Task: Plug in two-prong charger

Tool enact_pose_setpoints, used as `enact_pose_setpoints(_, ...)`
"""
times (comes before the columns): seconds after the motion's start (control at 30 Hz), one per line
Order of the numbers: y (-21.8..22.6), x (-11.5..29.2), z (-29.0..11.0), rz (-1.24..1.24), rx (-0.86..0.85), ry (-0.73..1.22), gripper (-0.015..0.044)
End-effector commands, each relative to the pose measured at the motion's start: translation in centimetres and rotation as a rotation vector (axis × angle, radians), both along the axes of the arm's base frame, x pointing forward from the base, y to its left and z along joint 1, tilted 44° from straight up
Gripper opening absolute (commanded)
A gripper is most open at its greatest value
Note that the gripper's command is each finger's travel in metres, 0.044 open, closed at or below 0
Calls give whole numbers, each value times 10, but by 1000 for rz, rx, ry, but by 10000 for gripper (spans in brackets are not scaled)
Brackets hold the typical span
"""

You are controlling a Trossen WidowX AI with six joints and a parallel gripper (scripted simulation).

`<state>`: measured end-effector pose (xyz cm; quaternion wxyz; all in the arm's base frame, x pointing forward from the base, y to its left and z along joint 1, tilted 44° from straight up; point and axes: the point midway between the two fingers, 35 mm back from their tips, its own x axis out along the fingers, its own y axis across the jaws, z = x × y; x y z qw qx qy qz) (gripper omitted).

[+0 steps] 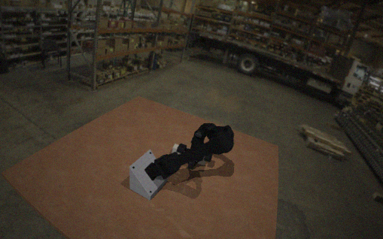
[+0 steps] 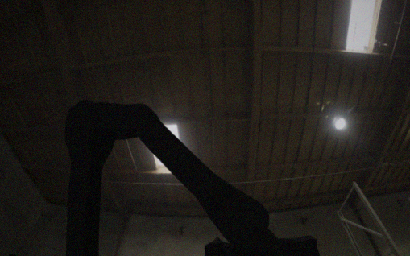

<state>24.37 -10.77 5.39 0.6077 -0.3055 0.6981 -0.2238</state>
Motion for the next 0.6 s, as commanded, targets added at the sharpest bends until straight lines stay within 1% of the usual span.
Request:
enact_pose_setpoints(0.0,-1,2,1,-2,-5,-3,0)
enact_pose_setpoints(0.57,0,5,0,-2,-5,-3,0)
